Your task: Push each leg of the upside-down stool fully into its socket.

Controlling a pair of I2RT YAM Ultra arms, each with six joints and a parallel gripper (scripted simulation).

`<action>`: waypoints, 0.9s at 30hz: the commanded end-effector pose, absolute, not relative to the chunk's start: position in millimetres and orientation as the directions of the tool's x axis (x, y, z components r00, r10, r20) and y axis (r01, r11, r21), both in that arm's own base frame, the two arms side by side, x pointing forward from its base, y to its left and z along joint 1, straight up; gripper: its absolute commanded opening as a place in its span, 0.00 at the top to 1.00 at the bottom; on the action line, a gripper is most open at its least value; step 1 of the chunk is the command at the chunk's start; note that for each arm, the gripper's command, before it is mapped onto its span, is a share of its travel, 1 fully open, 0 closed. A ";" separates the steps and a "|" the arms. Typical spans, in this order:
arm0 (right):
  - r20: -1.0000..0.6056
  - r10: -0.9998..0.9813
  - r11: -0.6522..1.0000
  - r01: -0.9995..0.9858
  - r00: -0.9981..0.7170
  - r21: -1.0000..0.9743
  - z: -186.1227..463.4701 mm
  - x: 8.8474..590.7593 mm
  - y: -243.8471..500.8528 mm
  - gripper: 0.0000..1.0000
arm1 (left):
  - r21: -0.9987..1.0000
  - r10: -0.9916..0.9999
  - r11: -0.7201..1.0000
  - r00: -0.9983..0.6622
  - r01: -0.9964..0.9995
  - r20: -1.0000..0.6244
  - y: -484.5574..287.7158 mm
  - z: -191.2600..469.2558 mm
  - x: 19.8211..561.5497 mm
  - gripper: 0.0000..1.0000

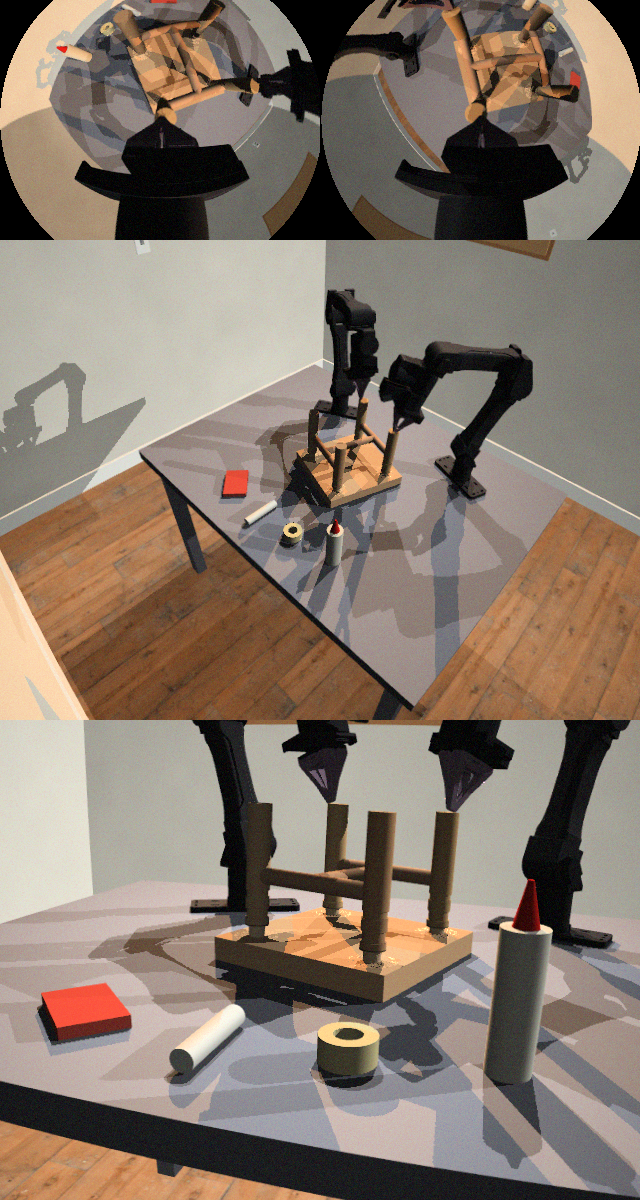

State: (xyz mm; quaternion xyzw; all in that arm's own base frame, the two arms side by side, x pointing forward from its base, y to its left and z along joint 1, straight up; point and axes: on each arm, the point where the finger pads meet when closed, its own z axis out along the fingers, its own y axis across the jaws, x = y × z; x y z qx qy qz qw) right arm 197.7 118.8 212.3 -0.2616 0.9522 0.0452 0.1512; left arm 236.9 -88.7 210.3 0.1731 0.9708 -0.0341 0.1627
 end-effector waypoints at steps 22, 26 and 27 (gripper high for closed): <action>-0.223 -0.499 0.856 -0.516 -0.838 0.025 191.6 186.3 115.8 1.00 | -0.013 0.336 0.937 -0.913 0.348 -0.232 -84.9 190.3 224.7 1.00; -0.188 -0.502 0.857 -0.515 -0.844 0.024 185.9 181.2 112.5 1.00 | -0.011 0.339 0.938 -0.921 0.347 -0.194 -82.4 184.3 218.7 1.00; -0.179 -0.503 0.857 -0.515 -0.845 0.024 184.6 179.9 111.7 1.00 | -0.011 0.339 0.938 -0.922 0.347 -0.184 -81.7 182.9 217.1 1.00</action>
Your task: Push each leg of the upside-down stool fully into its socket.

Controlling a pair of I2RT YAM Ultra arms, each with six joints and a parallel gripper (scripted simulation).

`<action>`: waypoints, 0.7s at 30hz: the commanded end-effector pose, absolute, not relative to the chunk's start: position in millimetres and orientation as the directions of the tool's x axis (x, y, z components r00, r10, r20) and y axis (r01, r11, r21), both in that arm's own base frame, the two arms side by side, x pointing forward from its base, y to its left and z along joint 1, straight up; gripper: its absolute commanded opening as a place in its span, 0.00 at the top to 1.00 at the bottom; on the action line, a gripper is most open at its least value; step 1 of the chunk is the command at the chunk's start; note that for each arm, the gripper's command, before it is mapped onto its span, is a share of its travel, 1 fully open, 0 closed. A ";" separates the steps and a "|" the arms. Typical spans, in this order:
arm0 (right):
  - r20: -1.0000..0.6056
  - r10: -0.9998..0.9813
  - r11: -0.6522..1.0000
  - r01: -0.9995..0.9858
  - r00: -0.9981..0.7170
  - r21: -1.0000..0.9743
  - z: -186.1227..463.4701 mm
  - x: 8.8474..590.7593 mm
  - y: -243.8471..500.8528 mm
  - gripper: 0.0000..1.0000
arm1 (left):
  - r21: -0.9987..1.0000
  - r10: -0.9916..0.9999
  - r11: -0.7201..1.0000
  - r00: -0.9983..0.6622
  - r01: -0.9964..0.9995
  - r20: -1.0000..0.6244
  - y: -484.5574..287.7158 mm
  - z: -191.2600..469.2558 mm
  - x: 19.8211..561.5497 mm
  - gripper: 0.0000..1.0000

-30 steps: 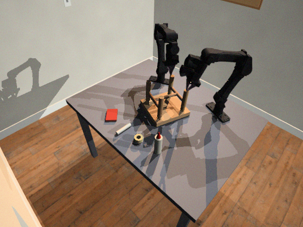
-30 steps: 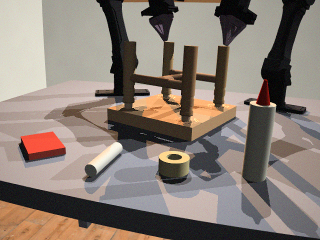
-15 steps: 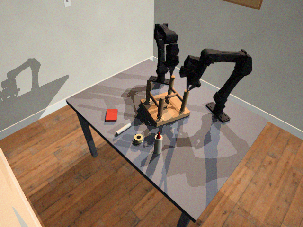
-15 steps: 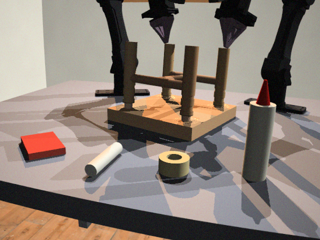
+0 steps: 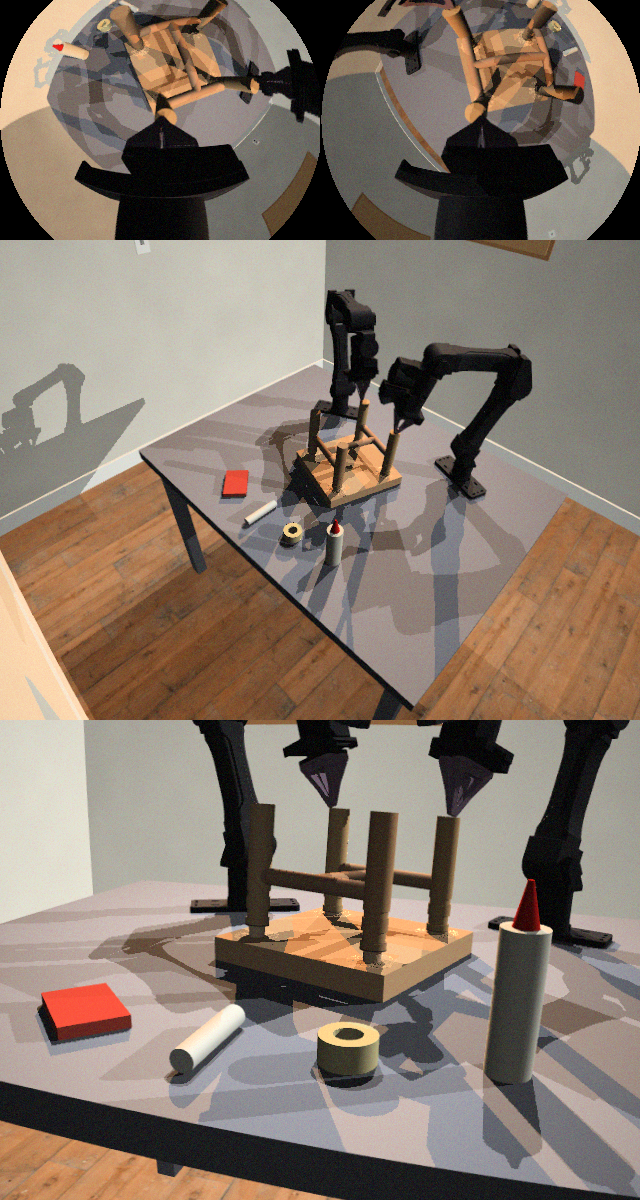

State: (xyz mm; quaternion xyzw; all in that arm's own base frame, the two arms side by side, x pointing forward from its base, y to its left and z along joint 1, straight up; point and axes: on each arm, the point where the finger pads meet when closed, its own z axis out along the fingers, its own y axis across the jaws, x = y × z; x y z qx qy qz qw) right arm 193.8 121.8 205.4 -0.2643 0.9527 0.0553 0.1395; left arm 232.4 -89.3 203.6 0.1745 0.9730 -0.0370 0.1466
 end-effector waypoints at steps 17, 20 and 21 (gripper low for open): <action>-0.051 -0.511 0.859 -0.512 -0.858 0.016 164.4 159.8 98.1 1.00 | -0.007 0.346 0.938 -0.937 0.346 -0.041 -71.8 161.5 192.9 1.00; -0.017 -0.511 0.859 -0.511 -0.859 0.016 161.2 153.7 94.5 1.00 | -0.007 0.345 0.938 -0.938 0.345 -0.013 -69.6 158.5 187.6 1.00; -0.017 -0.511 0.859 -0.511 -0.859 0.016 161.2 153.7 94.5 1.00 | -0.007 0.345 0.938 -0.938 0.345 -0.013 -69.6 158.5 187.6 1.00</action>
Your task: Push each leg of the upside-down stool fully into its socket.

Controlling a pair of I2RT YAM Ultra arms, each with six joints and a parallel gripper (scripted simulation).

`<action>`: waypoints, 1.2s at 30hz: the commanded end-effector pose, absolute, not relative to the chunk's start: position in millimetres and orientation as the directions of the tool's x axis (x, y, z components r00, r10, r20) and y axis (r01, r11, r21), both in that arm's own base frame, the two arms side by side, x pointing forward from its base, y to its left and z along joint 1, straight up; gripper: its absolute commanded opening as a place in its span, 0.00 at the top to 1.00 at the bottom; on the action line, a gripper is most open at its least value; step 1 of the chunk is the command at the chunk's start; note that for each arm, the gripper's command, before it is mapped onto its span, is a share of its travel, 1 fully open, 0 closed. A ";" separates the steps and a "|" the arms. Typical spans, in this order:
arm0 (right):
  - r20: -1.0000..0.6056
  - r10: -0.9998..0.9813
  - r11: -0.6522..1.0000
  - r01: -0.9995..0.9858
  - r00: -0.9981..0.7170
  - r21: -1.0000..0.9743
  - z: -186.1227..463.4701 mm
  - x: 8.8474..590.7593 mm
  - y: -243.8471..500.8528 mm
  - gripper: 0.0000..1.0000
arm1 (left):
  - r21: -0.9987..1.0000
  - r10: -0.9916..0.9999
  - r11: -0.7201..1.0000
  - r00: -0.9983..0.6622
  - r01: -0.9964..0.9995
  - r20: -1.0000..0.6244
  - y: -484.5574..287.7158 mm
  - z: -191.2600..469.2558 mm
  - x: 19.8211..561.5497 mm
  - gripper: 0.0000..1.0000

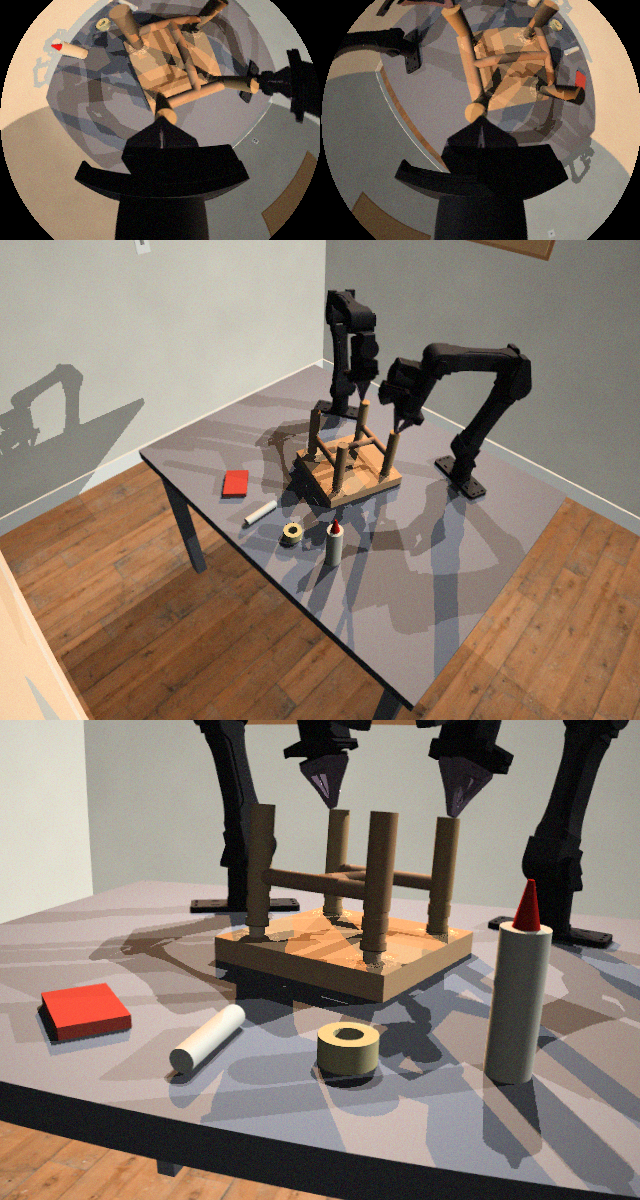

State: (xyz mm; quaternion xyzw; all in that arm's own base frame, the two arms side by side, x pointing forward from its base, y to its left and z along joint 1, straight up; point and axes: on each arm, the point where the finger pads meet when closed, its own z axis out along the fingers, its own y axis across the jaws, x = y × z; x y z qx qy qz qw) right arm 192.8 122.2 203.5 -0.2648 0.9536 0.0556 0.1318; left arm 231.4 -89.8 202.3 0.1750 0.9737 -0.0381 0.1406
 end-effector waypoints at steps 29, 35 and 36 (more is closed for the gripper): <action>-0.459 -0.466 0.843 -0.537 -0.757 0.030 207.1 188.3 120.2 1.00 | -0.022 0.320 0.924 -0.801 0.383 -0.507 -90.2 216.6 229.8 1.00; -0.381 -0.477 0.851 -0.524 -0.792 0.026 188.1 178.5 111.9 1.00 | -0.021 0.317 0.923 -0.793 0.383 -0.521 -90.0 219.6 229.1 1.00; -0.379 -0.477 0.851 -0.524 -0.793 0.026 185.8 177.9 111.4 1.00 | -0.025 0.326 0.927 -0.834 0.375 -0.445 -85.8 197.9 220.5 1.00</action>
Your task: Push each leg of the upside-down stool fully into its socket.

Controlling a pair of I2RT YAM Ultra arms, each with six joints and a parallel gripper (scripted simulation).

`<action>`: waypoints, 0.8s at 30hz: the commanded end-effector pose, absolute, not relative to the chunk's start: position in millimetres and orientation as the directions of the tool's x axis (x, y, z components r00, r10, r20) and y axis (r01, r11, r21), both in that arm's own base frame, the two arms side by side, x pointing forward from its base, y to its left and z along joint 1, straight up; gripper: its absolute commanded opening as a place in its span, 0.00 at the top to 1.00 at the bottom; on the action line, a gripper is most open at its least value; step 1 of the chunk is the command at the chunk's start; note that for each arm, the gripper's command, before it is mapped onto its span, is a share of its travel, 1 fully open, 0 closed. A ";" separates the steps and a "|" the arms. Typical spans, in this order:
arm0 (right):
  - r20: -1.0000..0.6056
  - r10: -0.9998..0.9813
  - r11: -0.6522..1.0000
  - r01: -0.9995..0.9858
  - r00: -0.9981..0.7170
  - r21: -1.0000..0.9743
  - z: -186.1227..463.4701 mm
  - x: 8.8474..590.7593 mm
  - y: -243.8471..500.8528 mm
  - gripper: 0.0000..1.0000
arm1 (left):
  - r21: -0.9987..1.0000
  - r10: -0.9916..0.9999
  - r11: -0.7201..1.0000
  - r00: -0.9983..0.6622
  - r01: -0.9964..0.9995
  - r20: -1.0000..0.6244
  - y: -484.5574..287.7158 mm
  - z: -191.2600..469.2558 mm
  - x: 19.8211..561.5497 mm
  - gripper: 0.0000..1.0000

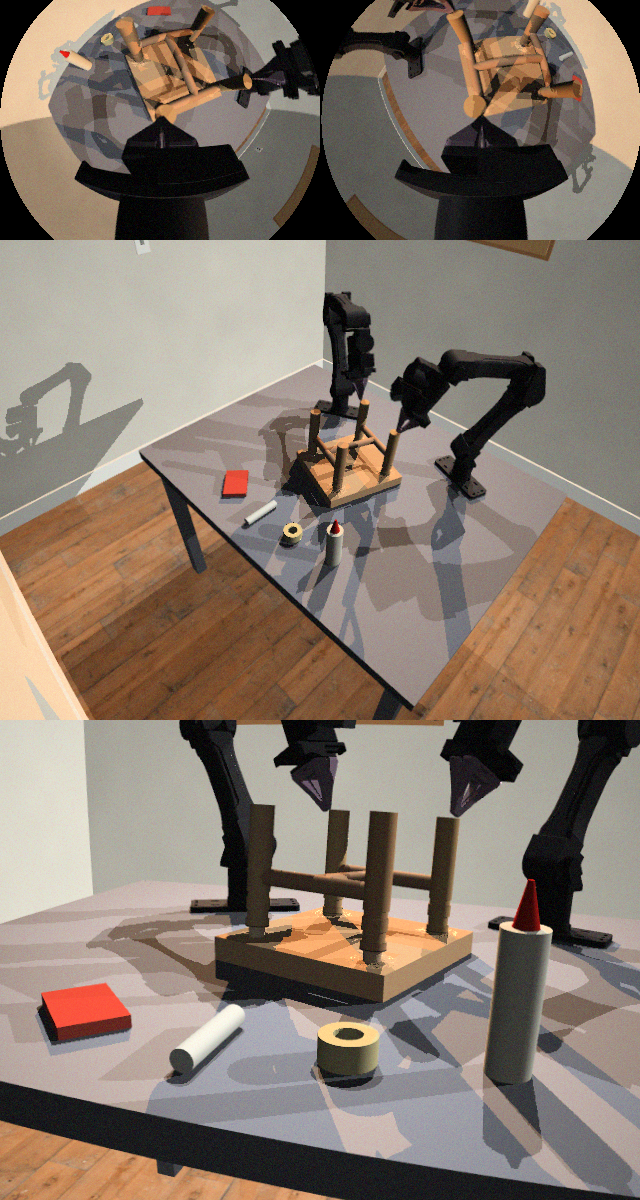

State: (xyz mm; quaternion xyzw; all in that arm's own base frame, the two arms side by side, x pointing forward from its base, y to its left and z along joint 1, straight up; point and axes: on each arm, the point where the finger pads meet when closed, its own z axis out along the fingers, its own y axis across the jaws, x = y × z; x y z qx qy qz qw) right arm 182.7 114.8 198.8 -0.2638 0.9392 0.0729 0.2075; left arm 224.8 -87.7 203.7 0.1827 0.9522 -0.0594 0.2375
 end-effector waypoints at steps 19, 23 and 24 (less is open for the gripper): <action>-0.180 -0.506 0.856 -0.517 -0.844 0.020 155.6 149.2 92.8 1.00 | -0.022 0.352 0.930 -0.908 0.366 -0.229 -70.8 156.4 185.5 1.00; -0.147 -0.509 0.856 -0.517 -0.848 0.019 150.0 142.2 88.5 1.00 | -0.022 0.354 0.931 -0.912 0.366 -0.206 -67.2 149.4 176.3 1.00; -0.146 -0.509 0.856 -0.517 -0.848 0.019 148.6 140.5 87.5 1.00 | -0.022 0.354 0.930 -0.912 0.366 -0.206 -66.2 147.7 174.0 1.00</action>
